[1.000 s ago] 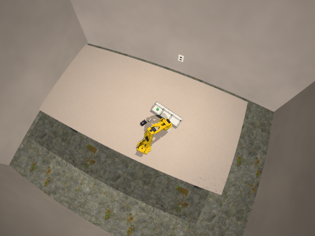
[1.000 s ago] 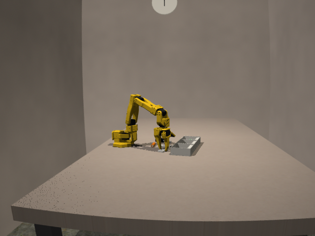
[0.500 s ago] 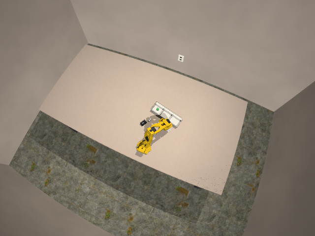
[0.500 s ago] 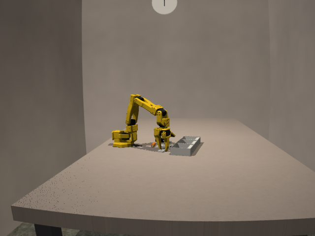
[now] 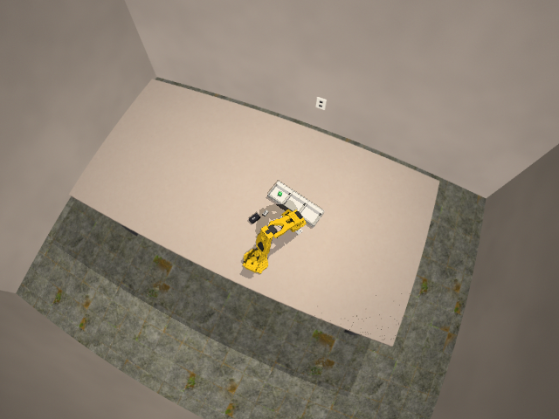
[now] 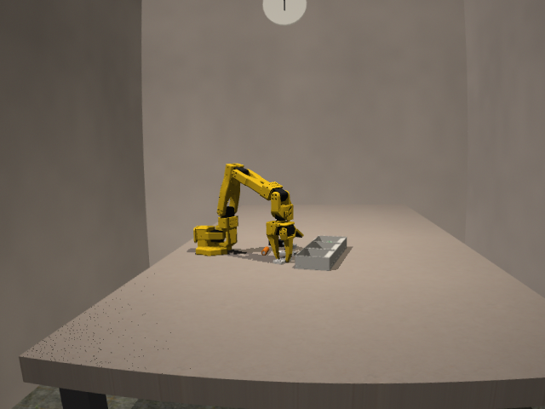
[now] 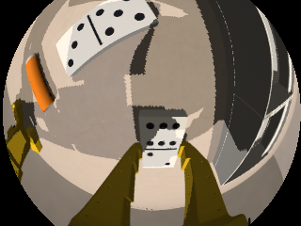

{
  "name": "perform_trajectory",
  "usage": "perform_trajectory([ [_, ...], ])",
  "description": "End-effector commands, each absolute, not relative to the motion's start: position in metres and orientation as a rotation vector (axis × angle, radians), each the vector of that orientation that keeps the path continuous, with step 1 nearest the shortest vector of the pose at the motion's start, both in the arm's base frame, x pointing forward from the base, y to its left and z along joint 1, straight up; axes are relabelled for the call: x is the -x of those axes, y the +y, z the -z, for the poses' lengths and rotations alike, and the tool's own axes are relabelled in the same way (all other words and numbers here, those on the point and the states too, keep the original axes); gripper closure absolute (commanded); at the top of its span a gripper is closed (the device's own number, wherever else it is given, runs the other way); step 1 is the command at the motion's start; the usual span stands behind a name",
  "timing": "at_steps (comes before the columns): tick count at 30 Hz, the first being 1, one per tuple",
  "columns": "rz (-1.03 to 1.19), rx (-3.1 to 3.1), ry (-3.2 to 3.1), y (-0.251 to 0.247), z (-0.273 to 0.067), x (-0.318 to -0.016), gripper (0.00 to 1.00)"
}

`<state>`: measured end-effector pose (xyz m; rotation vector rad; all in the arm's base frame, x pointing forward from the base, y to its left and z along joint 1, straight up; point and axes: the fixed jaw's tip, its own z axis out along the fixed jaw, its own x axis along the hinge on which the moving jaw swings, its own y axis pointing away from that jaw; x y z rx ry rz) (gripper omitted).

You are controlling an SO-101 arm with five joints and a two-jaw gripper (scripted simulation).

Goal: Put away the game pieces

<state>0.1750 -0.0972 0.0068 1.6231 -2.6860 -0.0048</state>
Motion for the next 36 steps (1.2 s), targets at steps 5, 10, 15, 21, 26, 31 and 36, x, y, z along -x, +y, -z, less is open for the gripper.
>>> perform_trajectory([
  [5,-0.025,-1.633,-2.694,-0.1,-0.009,-0.177,1.0],
  [10,-0.025,-1.633,-2.694,-0.1,-0.013,-0.178,1.0],
  [15,-0.025,-1.633,-2.694,-0.101,-0.023,-0.18,1.0],
  [21,-0.025,-1.633,-2.694,-0.102,-0.034,-0.181,1.0],
  [26,-0.025,-1.633,-2.694,-0.102,-0.047,-0.181,1.0],
  [31,-0.025,-1.633,-2.694,-0.102,-0.054,-0.18,1.0],
  [36,-0.025,-1.633,-2.694,-0.102,-0.055,-0.18,1.0],
])
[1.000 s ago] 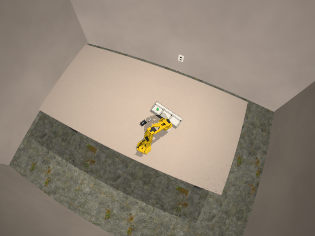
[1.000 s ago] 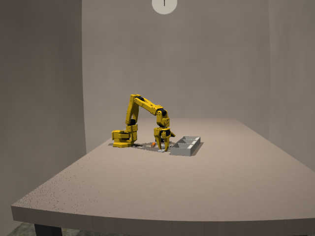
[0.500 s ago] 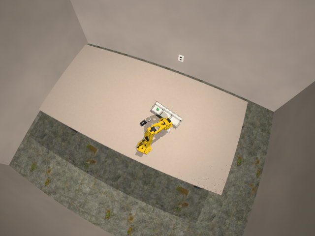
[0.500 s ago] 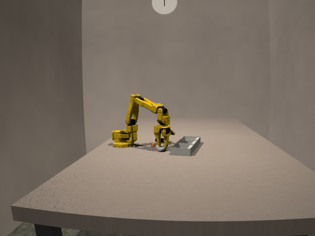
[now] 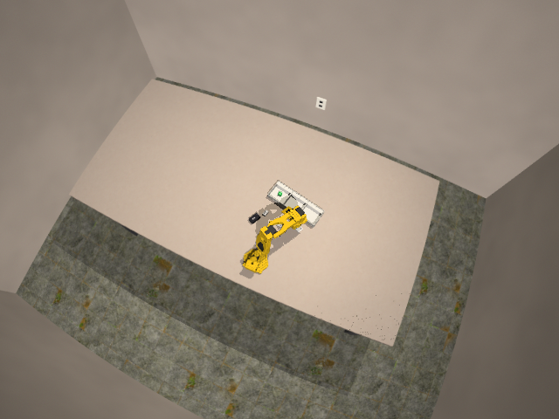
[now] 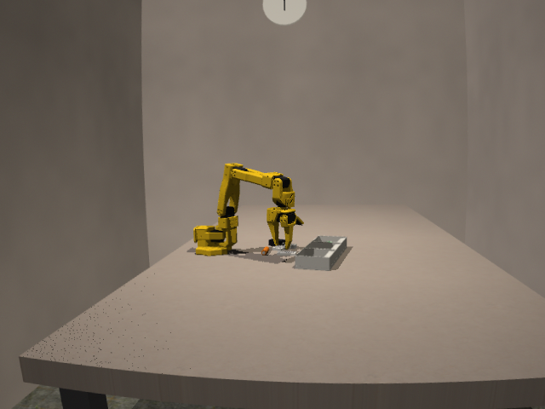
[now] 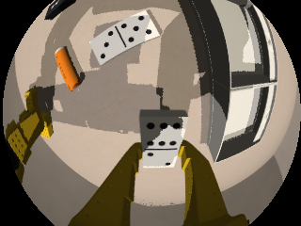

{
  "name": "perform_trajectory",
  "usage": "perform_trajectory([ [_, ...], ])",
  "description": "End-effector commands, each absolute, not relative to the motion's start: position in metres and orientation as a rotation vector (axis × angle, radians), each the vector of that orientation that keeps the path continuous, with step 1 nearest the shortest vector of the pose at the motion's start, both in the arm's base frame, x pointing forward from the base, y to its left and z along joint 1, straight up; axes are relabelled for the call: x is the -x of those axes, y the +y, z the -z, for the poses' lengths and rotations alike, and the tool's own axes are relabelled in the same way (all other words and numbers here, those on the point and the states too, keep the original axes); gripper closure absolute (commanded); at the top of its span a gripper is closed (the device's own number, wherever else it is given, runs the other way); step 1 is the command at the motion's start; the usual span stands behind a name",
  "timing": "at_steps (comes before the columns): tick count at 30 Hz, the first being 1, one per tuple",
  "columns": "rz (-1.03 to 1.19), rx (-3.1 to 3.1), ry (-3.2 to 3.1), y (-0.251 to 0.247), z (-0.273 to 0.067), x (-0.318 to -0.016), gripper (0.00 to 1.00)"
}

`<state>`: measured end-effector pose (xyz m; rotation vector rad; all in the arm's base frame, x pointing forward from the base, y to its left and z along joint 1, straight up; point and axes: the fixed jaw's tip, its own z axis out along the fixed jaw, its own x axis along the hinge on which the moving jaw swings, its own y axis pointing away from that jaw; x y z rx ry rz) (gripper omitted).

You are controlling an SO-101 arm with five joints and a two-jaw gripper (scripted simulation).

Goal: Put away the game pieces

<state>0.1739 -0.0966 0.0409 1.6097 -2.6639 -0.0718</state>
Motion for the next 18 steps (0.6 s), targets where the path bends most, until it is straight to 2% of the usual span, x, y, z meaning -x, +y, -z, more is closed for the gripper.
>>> perform_trajectory([
  [1,-0.025,-1.633,-2.694,-0.102,-0.055,-0.18,1.0],
  [18,-0.032,-1.467,-2.796,-0.084,-0.059,-0.196,1.0],
])
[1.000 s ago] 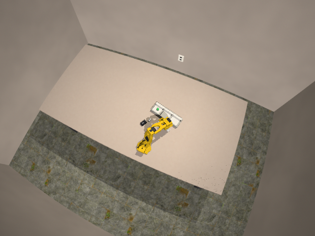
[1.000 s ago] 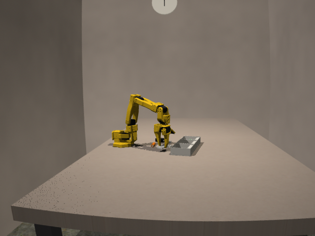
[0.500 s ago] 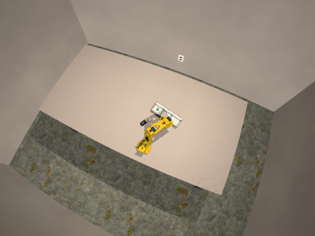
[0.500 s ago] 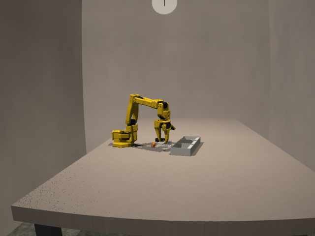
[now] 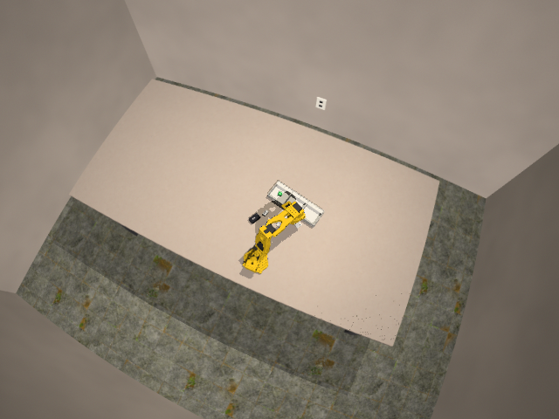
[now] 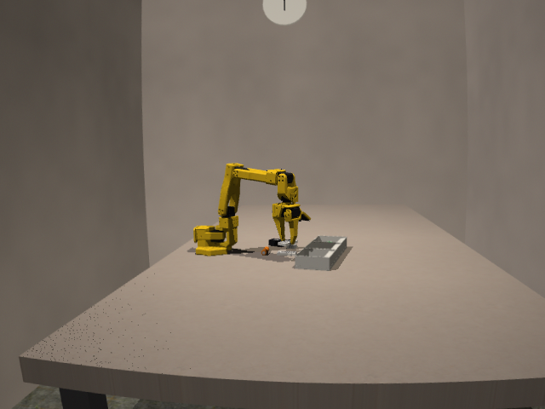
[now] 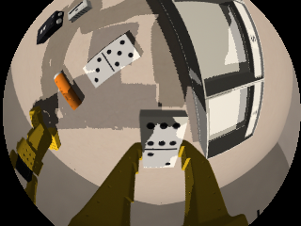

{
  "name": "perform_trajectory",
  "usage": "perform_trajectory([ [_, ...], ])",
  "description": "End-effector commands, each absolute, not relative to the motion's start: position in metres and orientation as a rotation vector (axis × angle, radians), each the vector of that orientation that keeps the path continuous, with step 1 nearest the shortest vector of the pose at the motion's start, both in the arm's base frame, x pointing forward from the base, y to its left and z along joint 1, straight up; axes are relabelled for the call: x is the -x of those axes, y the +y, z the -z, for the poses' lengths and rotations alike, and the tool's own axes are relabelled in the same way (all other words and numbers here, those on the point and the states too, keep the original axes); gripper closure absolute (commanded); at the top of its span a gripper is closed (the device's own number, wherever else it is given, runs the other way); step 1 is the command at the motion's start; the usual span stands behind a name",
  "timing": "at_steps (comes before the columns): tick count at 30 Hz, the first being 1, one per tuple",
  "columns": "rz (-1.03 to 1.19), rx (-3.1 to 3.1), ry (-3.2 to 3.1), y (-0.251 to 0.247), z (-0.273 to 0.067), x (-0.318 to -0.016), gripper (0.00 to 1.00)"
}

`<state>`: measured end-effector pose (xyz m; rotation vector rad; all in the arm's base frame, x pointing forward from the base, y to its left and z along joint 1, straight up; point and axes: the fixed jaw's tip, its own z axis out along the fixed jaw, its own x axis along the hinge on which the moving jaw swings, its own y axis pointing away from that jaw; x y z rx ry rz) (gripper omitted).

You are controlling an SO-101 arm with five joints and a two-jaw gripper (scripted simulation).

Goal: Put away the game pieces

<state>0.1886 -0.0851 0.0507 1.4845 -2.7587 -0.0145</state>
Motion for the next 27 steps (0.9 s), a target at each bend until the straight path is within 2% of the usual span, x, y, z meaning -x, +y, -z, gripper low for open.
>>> perform_trajectory([
  [1,-0.032,-1.446,-2.808,-0.082,-0.06,-0.198,1.0],
  [27,-0.044,-1.223,-2.931,-0.058,-0.066,-0.217,1.0],
])
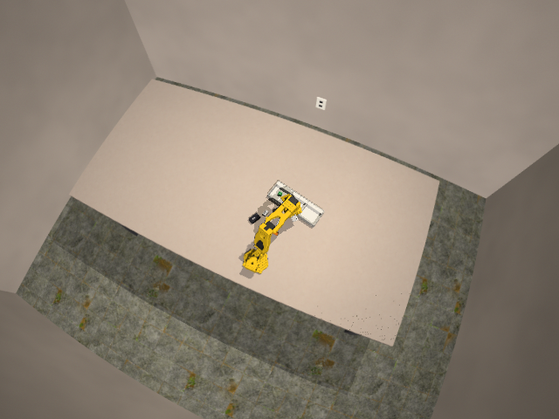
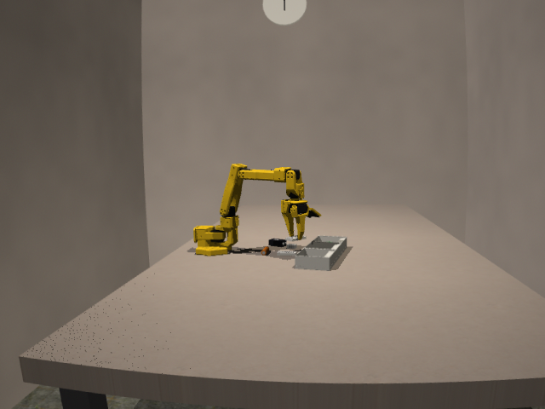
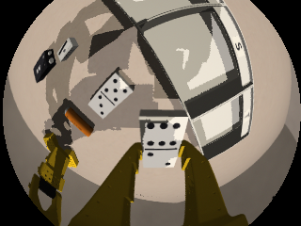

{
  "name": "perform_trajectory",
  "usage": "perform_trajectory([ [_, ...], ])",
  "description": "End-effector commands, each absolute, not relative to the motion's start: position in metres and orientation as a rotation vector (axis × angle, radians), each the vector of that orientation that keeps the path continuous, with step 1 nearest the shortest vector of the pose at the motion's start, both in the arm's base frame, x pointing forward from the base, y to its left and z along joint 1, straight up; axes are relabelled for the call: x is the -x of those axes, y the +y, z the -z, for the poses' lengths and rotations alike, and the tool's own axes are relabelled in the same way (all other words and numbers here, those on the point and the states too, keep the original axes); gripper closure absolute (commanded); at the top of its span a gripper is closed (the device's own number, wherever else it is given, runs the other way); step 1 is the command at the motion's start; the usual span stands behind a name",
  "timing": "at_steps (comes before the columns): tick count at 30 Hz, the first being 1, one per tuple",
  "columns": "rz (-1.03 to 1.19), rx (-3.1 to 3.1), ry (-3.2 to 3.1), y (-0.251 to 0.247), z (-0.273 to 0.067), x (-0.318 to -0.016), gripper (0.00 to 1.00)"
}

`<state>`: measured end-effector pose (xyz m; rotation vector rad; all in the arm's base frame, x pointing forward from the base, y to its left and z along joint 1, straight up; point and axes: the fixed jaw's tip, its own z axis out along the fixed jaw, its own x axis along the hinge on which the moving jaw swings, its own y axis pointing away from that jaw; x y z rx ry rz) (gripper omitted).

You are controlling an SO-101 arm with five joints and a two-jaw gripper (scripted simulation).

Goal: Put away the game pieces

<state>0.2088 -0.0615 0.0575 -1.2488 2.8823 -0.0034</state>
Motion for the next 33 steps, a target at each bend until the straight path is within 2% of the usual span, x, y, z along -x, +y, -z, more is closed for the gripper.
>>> perform_trajectory([
  [1,0.045,1.177,2.872,-0.056,-0.067,-0.219,1.0],
  [15,0.056,0.931,2.924,-0.032,-0.073,-0.238,1.0],
  [33,0.06,0.834,2.93,-0.024,-0.073,-0.246,1.0],
])
